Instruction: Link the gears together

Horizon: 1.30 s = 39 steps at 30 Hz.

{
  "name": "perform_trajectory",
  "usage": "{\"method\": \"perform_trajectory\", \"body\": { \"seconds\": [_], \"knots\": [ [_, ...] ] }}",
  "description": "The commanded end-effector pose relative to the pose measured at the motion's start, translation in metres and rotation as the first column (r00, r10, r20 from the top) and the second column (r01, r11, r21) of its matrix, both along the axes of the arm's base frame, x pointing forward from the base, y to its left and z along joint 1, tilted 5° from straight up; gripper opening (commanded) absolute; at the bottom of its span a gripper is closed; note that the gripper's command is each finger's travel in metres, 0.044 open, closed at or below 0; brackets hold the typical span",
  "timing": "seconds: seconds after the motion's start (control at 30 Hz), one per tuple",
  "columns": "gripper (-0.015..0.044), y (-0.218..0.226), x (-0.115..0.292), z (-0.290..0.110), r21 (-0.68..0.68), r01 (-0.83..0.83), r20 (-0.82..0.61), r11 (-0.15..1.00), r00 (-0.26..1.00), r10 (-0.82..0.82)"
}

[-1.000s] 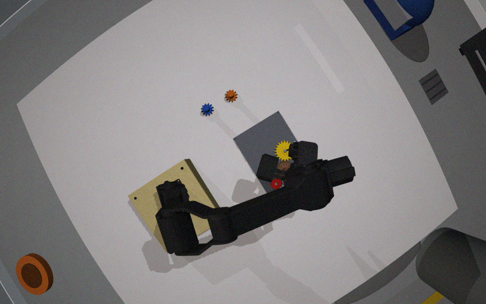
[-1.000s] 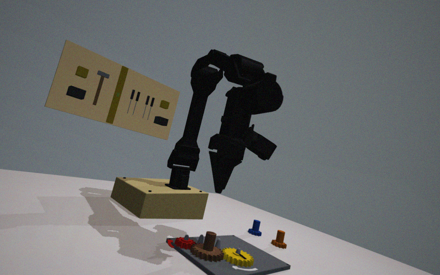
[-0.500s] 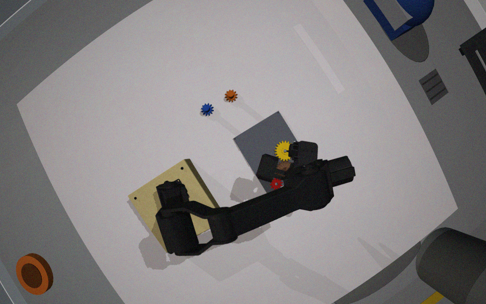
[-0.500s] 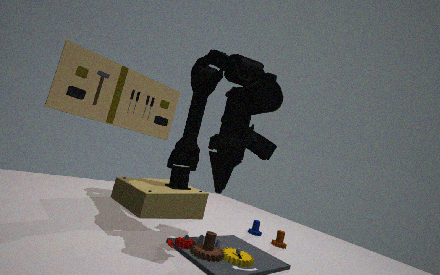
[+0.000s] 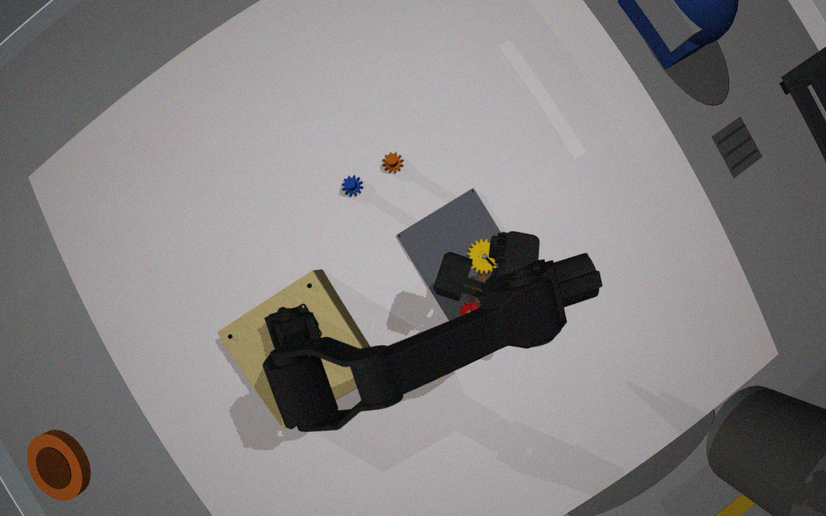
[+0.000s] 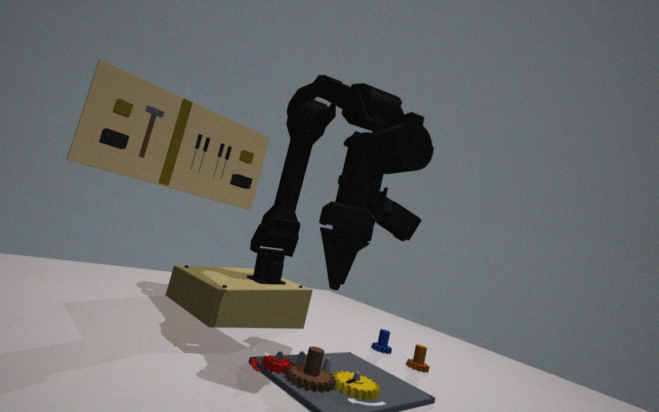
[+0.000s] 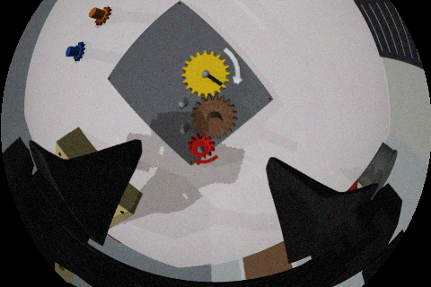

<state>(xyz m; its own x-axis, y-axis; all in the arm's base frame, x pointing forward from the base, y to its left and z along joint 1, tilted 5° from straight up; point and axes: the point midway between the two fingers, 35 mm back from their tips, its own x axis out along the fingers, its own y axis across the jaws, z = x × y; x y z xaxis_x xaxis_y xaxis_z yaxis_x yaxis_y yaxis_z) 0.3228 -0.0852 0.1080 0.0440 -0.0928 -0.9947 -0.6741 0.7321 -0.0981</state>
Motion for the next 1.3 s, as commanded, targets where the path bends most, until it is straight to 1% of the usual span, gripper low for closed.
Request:
{"method": "perform_trajectory", "body": {
  "seconds": [0.0, 0.17, 0.33, 0.53, 0.7, 0.77, 1.27],
  "knots": [
    [0.044, 0.046, 0.008, 0.001, 0.012, -0.016, 0.004, 1.0, 1.0, 0.016],
    [0.044, 0.128, 0.005, 0.002, 0.029, -0.015, 0.005, 0.999, 1.0, 0.015],
    [0.044, 0.206, -0.018, 0.004, 0.039, -0.016, -0.002, 0.999, 1.0, 0.016],
    [0.044, 0.289, -0.069, 0.006, 0.041, -0.017, -0.012, 0.999, 1.0, 0.018],
    [0.044, 0.342, -0.127, 0.007, 0.036, -0.018, -0.017, 0.999, 1.0, 0.019],
    [0.044, 0.348, -0.136, 0.008, 0.035, -0.019, -0.017, 0.999, 1.0, 0.019],
    [0.044, 0.348, -0.136, 0.008, 0.035, -0.019, -0.017, 0.999, 1.0, 0.019]
  ]
}}
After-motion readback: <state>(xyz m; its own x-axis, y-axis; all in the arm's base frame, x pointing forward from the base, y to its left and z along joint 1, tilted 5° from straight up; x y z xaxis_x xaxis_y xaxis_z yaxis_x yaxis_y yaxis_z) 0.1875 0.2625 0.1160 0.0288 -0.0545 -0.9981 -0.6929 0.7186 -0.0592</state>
